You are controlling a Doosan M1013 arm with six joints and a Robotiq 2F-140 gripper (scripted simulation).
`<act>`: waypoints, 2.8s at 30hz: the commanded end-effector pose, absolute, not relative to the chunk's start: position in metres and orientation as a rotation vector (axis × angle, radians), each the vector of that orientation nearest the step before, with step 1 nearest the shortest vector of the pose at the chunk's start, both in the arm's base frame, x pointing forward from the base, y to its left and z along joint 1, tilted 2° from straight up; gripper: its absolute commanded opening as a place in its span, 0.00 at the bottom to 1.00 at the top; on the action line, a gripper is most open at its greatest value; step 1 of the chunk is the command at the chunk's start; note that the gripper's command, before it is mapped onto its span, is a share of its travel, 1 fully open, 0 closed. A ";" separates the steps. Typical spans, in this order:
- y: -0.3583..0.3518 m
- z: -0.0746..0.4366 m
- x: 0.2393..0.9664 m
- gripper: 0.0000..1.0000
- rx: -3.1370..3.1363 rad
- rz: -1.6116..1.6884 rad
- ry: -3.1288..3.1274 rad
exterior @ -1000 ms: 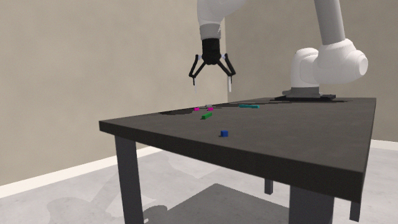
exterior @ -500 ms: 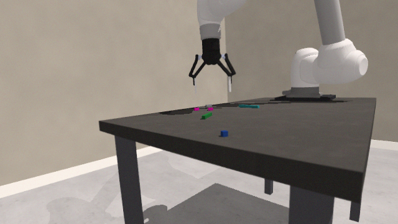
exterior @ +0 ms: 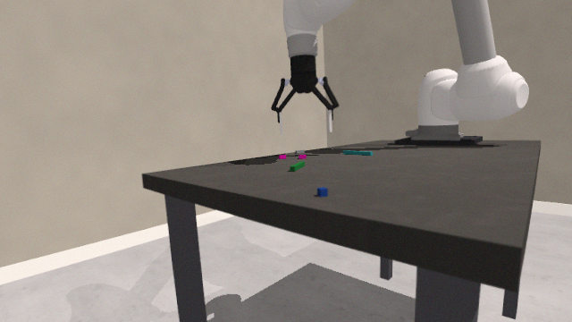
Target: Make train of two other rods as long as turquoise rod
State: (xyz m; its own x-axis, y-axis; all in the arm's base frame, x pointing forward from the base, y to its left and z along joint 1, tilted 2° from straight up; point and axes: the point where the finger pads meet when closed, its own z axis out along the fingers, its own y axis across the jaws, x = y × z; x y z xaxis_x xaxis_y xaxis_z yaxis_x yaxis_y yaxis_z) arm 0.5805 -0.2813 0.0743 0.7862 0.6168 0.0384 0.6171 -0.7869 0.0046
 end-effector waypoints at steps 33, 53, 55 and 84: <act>-0.244 0.075 0.577 1.00 -2.461 -0.060 -1.960; -0.200 0.076 0.569 1.00 -1.491 -0.052 -2.787; -0.197 0.076 0.568 1.00 -1.414 -0.051 -2.828; -0.156 0.076 0.557 1.00 -0.192 -0.034 -3.167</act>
State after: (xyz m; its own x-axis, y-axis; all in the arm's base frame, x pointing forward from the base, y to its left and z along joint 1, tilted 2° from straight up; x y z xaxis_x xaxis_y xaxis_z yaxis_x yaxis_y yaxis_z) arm 0.5568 -0.1563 0.0761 -0.9922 0.1209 -0.0304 0.1202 0.9925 0.0232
